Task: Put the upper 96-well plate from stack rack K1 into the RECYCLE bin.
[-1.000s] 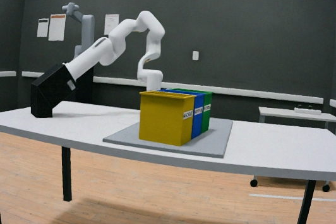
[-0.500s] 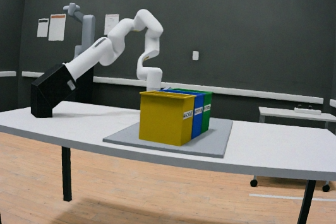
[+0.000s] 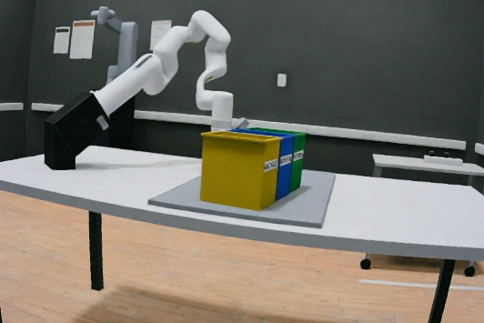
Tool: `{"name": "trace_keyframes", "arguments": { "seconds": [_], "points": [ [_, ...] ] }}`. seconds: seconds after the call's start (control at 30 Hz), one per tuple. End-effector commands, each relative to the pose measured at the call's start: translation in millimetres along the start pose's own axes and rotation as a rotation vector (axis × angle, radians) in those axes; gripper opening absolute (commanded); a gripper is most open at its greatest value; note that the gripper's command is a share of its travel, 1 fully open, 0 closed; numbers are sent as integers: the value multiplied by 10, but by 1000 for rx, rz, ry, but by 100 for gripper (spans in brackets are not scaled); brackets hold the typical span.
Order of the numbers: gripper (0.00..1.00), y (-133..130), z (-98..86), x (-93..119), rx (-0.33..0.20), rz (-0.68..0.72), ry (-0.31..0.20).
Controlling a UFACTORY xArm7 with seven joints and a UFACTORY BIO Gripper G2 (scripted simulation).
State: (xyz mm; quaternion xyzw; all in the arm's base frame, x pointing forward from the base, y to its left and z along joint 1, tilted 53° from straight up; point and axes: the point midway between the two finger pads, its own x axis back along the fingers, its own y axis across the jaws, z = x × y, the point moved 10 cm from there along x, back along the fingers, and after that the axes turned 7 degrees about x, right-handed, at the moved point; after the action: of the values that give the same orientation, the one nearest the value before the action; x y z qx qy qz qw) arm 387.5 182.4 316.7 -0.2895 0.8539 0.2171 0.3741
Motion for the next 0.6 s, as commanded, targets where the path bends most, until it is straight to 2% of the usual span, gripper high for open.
{"name": "trace_keyframes", "arguments": {
  "seconds": [0.0,0.57],
  "points": [
    [0,-14,-75,-4,1,0,0],
    [0,-44,-324,-5,1,0,0]
  ]
}}
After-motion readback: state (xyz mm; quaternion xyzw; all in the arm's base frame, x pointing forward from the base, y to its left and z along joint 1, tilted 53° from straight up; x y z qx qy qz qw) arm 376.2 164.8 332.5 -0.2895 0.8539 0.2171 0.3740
